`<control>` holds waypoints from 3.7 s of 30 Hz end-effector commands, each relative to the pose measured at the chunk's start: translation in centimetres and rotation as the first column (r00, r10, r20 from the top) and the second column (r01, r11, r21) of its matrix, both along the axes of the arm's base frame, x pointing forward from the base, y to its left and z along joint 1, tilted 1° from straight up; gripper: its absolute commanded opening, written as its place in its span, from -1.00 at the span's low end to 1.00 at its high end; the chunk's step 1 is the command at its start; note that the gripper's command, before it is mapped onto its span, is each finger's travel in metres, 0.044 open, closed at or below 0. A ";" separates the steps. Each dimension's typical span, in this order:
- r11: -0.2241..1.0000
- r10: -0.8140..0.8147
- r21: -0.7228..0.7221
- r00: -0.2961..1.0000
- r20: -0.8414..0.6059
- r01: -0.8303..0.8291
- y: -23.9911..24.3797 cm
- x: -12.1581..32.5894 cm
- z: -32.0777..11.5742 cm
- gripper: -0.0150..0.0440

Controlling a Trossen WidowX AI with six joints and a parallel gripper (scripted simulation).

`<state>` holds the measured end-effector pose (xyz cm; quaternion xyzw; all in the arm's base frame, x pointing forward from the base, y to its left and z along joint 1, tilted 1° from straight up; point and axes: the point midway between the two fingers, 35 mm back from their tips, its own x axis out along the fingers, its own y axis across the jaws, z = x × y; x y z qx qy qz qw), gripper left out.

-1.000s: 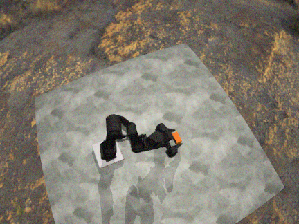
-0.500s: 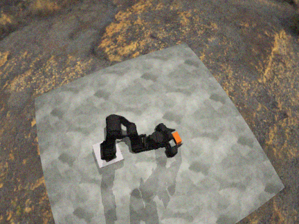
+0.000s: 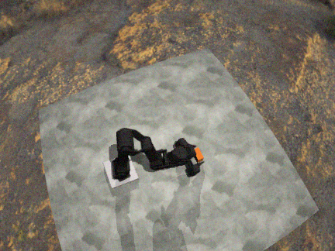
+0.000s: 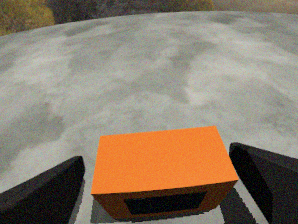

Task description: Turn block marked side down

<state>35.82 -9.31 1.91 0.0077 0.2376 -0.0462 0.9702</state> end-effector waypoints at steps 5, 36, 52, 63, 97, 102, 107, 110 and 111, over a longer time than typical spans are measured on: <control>1.000 -0.011 0.017 0.964 -0.267 0.017 -0.6 1.2 3.2 1.00; 0.999 -0.003 0.042 0.842 -0.539 0.030 0.4 -1.8 8.3 1.00; 0.996 0.026 0.065 0.514 -0.857 0.058 -0.1 1.7 10.6 1.00; 0.996 0.030 0.065 0.482 -0.876 0.056 -0.1 1.8 10.6 1.00; 0.996 0.030 0.065 0.482 -0.876 0.056 -0.2 2.0 4.0 1.00; 0.996 0.030 0.065 0.482 -0.876 0.056 -0.3 2.0 3.1 1.00; 0.996 0.030 0.065 0.482 -0.876 0.056 -0.3 2.0 2.6 1.00; 0.996 0.030 0.065 0.482 -0.876 0.056 -0.3 2.0 2.6 1.00; 0.996 0.030 0.065 0.482 -0.876 0.056 -0.3 2.0 2.6 1.00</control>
